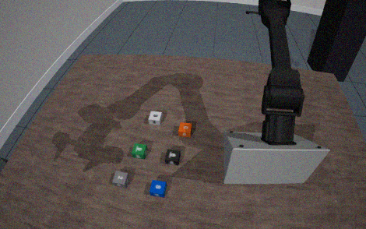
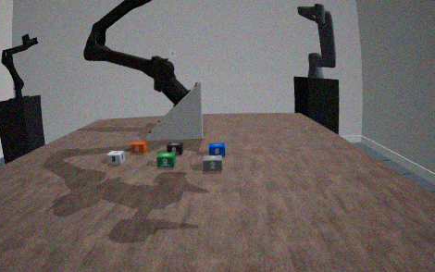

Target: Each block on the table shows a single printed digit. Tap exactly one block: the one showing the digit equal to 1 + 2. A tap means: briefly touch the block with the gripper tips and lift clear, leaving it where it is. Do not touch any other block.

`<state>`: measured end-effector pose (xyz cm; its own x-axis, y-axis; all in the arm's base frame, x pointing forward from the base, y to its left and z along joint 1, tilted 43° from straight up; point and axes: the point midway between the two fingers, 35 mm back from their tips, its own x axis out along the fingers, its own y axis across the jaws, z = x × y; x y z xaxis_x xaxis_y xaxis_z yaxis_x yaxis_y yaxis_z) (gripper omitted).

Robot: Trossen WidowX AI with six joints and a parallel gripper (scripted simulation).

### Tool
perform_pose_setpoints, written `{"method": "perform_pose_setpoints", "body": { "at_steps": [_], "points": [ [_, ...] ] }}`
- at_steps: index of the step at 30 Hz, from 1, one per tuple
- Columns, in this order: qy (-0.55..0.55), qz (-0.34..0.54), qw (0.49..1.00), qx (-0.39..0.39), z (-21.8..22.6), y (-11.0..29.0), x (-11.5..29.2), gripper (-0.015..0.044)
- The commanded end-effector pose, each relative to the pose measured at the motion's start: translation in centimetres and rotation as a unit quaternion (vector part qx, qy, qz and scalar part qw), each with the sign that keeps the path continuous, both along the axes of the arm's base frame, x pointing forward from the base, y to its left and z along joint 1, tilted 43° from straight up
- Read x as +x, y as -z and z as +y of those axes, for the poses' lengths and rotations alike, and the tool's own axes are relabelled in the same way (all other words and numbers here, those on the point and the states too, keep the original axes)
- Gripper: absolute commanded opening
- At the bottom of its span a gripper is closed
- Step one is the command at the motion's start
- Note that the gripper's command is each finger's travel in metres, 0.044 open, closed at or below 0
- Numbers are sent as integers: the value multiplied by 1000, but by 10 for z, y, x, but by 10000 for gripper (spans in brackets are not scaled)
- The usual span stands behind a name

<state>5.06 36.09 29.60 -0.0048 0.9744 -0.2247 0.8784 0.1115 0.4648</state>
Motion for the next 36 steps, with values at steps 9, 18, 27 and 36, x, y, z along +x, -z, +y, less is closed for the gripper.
{"method": "perform_pose_setpoints", "body": {
  "at_steps": [9,18,27,36],
  "points": [
    [127,-211,933,-263,-54,91,129,400],
    [85,-297,785,-537,-162,153,199,400],
    [-107,-260,614,-738,-288,184,211,400],
    [-402,-130,474,-773,-401,182,178,400]
  ]
}}
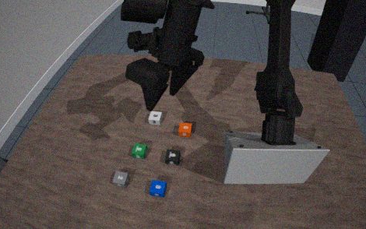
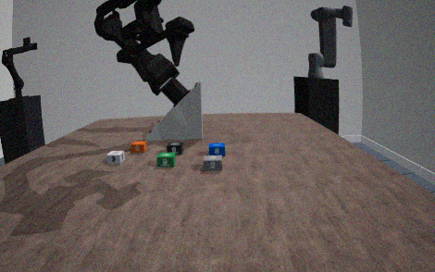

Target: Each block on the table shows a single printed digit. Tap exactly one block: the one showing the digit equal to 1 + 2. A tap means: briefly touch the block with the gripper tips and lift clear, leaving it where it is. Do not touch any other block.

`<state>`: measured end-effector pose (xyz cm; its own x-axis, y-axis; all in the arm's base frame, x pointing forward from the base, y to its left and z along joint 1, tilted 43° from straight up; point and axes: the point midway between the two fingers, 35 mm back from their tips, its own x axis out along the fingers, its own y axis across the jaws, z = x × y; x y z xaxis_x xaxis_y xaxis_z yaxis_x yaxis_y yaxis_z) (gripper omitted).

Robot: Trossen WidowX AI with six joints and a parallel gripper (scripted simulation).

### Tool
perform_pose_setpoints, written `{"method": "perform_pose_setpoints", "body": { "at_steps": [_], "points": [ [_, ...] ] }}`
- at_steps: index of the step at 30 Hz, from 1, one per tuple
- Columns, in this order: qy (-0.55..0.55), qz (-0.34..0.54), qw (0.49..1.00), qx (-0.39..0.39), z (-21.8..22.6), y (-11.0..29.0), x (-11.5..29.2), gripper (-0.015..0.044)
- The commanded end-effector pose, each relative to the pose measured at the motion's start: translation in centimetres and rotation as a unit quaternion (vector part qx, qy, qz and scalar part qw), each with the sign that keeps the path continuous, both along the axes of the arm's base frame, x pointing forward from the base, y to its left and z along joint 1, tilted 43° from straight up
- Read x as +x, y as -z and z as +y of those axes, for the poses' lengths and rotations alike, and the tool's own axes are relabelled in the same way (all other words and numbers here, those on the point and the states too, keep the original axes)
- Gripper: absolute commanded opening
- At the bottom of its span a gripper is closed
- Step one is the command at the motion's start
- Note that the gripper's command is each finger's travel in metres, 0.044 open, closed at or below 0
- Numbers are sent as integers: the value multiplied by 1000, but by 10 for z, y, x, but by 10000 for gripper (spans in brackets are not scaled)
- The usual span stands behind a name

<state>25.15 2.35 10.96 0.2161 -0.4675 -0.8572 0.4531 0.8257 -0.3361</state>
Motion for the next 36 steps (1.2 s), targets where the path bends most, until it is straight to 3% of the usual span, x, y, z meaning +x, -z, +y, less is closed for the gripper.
{"method": "perform_pose_setpoints", "body": {
  "at_steps": [1,31,36],
  "points": [
    [-59,198,970,-126,-71,-6,-27,400],
    [-61,206,968,-129,-74,-7,-28,400],
    [-63,205,969,-125,-37,26,-12,400]
  ]
}}
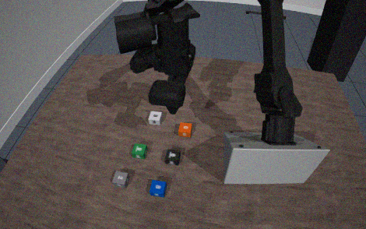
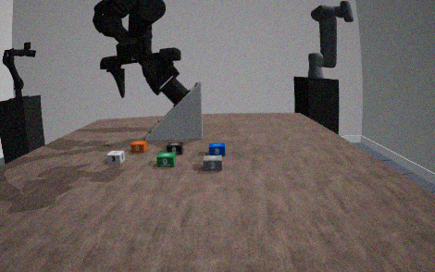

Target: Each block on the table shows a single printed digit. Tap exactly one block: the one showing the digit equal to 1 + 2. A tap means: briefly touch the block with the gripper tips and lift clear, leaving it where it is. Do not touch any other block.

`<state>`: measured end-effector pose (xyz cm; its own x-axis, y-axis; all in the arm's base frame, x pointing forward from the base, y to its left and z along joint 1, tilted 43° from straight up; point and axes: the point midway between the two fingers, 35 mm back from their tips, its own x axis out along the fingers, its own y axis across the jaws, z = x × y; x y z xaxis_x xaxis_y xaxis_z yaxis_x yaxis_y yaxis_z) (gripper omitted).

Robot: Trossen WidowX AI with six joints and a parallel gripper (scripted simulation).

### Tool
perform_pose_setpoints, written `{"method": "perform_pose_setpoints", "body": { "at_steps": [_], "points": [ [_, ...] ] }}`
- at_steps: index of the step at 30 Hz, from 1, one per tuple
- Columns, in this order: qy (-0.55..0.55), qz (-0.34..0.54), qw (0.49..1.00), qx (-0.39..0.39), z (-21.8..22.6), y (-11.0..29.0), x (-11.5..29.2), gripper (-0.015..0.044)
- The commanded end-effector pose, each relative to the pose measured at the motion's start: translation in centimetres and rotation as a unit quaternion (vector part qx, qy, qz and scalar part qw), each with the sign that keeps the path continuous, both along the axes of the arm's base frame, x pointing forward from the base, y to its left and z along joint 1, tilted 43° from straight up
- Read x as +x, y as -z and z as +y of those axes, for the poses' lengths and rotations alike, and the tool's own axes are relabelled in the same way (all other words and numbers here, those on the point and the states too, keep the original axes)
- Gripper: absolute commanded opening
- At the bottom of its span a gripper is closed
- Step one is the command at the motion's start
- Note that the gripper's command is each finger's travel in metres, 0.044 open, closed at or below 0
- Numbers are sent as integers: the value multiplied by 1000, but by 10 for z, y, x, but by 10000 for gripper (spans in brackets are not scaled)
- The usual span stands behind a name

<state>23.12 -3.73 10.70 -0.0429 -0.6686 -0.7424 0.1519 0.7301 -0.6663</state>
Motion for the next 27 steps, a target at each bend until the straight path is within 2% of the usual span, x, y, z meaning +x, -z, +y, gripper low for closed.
{"method": "perform_pose_setpoints", "body": {
  "at_steps": [1,5,27],
  "points": [
    [-2,6,1000,3,35,33,11,400],
    [-1,6,1000,1,62,59,14,400],
    [-1,6,1000,2,63,60,15,400]
  ]
}}
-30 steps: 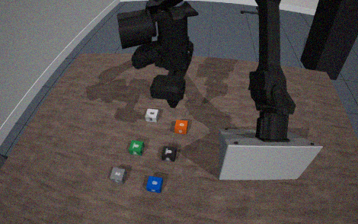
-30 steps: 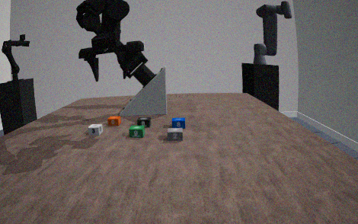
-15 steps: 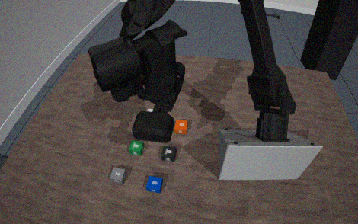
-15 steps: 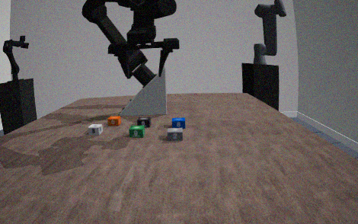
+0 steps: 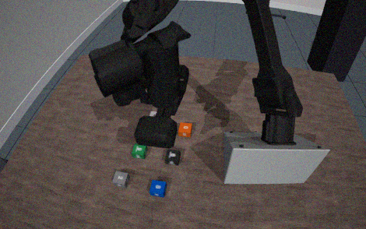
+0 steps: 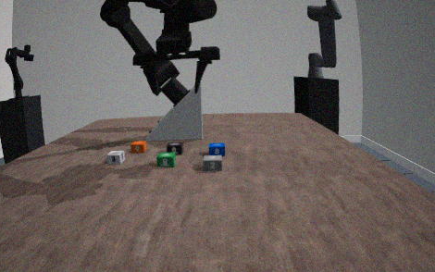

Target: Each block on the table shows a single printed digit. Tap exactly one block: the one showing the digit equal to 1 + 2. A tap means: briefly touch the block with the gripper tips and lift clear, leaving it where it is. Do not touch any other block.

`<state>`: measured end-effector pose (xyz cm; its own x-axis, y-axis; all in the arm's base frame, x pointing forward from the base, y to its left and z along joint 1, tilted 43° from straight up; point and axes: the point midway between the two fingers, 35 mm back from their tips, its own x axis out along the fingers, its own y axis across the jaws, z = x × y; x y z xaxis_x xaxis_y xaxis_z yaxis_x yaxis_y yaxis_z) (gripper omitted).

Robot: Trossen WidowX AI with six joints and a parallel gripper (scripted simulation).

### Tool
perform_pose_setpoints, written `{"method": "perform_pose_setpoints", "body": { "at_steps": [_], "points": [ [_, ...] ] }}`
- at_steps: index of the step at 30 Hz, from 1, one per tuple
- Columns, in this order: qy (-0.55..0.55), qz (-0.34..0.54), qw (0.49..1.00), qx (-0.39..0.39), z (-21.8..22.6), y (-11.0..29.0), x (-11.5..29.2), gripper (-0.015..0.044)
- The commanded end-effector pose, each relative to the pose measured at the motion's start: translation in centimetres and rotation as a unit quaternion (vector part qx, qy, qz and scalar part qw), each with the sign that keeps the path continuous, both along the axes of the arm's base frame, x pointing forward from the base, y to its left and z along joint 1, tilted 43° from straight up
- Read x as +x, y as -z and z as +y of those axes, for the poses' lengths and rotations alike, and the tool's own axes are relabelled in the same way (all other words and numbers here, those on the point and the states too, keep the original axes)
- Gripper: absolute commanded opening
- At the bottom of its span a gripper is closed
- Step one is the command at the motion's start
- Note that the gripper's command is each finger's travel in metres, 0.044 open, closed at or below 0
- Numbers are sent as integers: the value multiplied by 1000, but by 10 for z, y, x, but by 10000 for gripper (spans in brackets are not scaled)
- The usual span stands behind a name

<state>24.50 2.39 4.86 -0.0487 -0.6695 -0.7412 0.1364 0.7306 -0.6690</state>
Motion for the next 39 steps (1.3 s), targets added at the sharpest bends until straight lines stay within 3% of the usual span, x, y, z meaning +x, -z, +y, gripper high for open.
{"method": "perform_pose_setpoints", "body": {
  "at_steps": [1,8,31,39],
  "points": [
    [3,-2,1000,3,6,5,5,400],
    [3,-3,1000,4,58,54,41,400],
    [3,-3,1000,4,60,55,44,400],
    [4,-8,1000,4,46,46,121,400]
  ]
}}
